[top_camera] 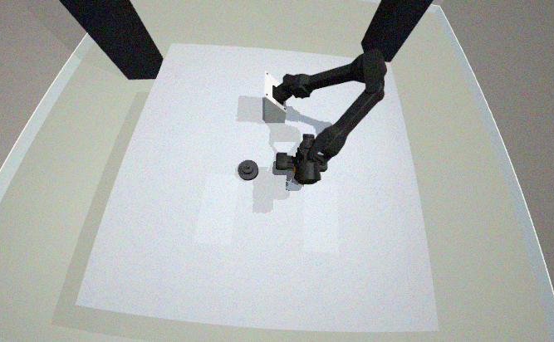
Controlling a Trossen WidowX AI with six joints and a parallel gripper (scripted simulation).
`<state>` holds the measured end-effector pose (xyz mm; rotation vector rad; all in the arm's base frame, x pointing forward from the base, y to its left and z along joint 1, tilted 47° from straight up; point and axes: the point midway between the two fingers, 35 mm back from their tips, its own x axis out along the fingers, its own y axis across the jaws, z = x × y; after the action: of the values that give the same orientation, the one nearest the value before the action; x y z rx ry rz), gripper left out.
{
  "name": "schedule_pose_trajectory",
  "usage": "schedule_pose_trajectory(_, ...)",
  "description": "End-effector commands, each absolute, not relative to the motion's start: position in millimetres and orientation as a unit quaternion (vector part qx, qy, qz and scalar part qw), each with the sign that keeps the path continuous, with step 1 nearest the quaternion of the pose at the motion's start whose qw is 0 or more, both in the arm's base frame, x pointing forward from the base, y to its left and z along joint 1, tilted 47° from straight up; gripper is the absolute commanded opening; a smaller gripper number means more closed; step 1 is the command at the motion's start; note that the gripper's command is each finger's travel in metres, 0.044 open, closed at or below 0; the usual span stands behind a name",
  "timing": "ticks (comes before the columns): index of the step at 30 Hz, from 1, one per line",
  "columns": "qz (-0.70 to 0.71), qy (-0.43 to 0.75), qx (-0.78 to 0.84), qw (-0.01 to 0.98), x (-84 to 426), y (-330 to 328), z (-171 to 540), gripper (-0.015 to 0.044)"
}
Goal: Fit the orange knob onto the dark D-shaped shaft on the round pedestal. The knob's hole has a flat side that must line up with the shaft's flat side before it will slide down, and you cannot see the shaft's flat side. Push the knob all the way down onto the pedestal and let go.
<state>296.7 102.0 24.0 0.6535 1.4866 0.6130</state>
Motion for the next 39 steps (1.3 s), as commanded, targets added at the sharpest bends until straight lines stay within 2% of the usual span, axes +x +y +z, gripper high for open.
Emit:
schedule_pose_trajectory(1,0.266,0.646,0.284,0.656,306,83,40,0.0000)
schedule_pose_trajectory(18,0.269,0.646,0.286,0.654,296,12,111,0.0000)
schedule_pose_trajectory(39,0.265,0.647,0.284,0.656,309,-17,69,0.0000)
